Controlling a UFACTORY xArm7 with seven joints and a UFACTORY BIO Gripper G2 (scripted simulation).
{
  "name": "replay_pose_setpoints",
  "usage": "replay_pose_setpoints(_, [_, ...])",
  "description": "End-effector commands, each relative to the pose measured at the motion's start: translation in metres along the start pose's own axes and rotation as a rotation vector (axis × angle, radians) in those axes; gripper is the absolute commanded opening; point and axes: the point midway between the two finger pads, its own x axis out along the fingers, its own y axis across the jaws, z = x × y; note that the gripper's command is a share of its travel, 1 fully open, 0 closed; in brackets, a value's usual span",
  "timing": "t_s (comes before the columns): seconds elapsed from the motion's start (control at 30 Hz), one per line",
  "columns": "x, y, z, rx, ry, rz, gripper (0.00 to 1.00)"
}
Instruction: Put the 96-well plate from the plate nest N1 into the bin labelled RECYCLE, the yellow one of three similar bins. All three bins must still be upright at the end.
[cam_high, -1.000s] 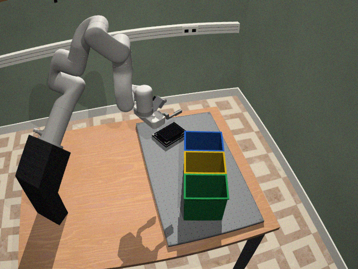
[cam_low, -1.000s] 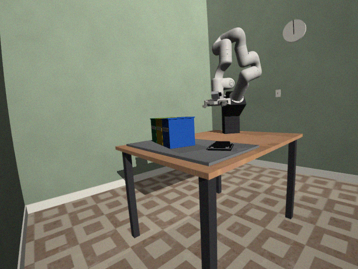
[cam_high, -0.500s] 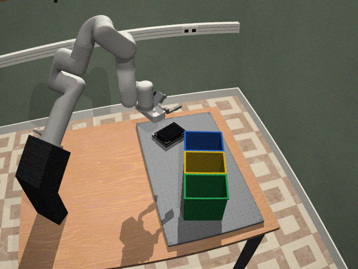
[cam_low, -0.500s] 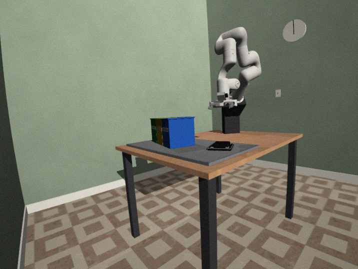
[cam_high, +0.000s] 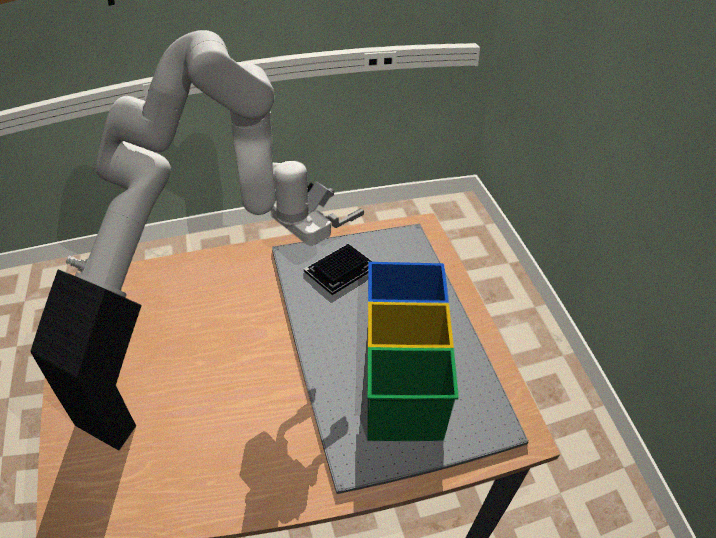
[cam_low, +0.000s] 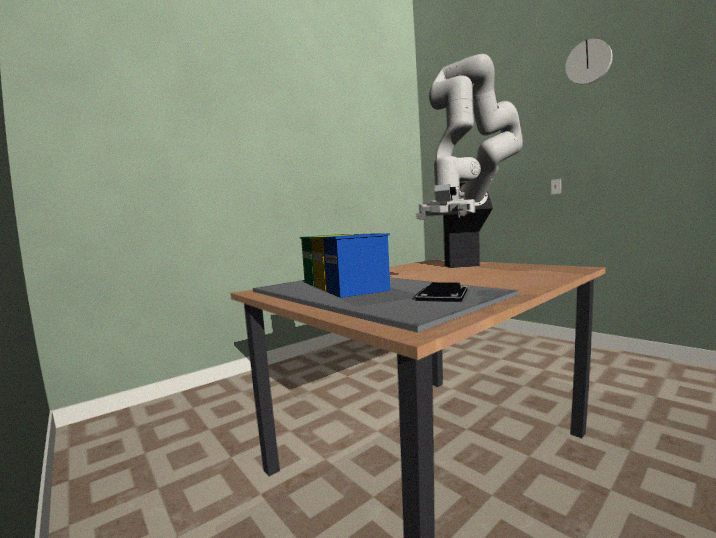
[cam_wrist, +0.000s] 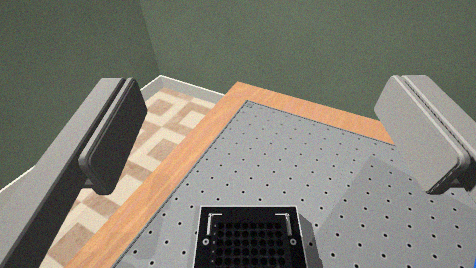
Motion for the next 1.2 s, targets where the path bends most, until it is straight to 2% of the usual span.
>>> replay_pose_setpoints(0.0, [0.001,-0.001,-0.004,-0.001,-0.002,0.0,0.37])
replay_pose_setpoints(1.17, [0.001,-0.001,-0.056,-0.001,-0.002,0.0,0.37])
